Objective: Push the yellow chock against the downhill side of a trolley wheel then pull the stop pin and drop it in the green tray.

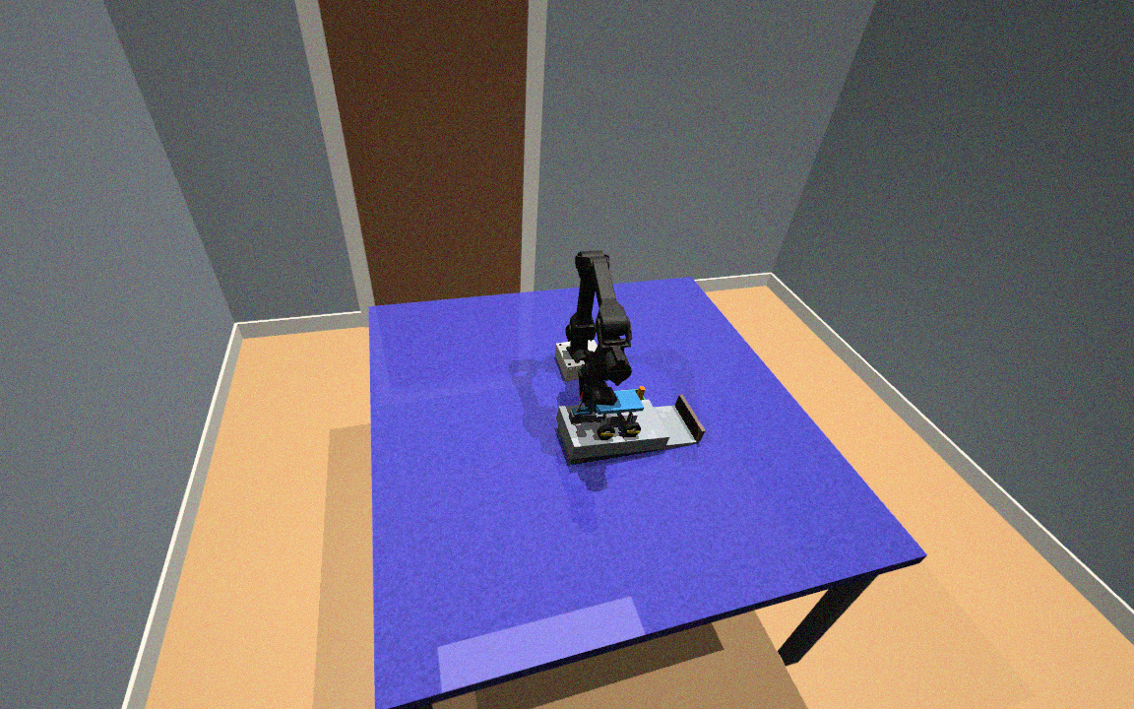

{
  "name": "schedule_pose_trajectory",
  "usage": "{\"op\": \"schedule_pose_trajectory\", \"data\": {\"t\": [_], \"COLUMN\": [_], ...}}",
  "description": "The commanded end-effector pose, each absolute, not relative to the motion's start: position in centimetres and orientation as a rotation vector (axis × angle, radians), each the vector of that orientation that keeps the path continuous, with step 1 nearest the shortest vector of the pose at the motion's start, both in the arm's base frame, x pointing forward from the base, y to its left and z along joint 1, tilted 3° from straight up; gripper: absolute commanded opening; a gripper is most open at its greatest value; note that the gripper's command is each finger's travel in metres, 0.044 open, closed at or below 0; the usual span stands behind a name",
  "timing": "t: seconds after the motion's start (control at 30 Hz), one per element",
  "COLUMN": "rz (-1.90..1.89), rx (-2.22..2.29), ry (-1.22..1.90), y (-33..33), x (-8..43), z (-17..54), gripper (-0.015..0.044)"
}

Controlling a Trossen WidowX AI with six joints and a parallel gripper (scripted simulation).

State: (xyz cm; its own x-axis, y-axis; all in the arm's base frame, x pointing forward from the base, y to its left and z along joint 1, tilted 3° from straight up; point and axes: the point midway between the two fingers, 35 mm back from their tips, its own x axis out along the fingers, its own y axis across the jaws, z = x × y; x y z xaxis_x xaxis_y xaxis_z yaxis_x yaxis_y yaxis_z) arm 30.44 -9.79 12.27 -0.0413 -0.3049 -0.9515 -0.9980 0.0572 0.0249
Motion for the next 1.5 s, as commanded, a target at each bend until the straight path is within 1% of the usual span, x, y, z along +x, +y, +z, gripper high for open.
{"op": "schedule_pose_trajectory", "data": {"t": [0.0,0.57,1.13,1.47], "rz": [1.021,1.021,1.019,1.022], "rx": [-1.379,-1.379,-1.381,-1.38], "ry": [1.489,1.489,1.491,1.493], "y": [-9.8,-10.0,-12.9,-12.6], "x": [30.5,30.6,30.4,27.2], "z": [12.7,14.0,14.5,14.2], "gripper": [0.0,0.0,0.0,0.0]}}
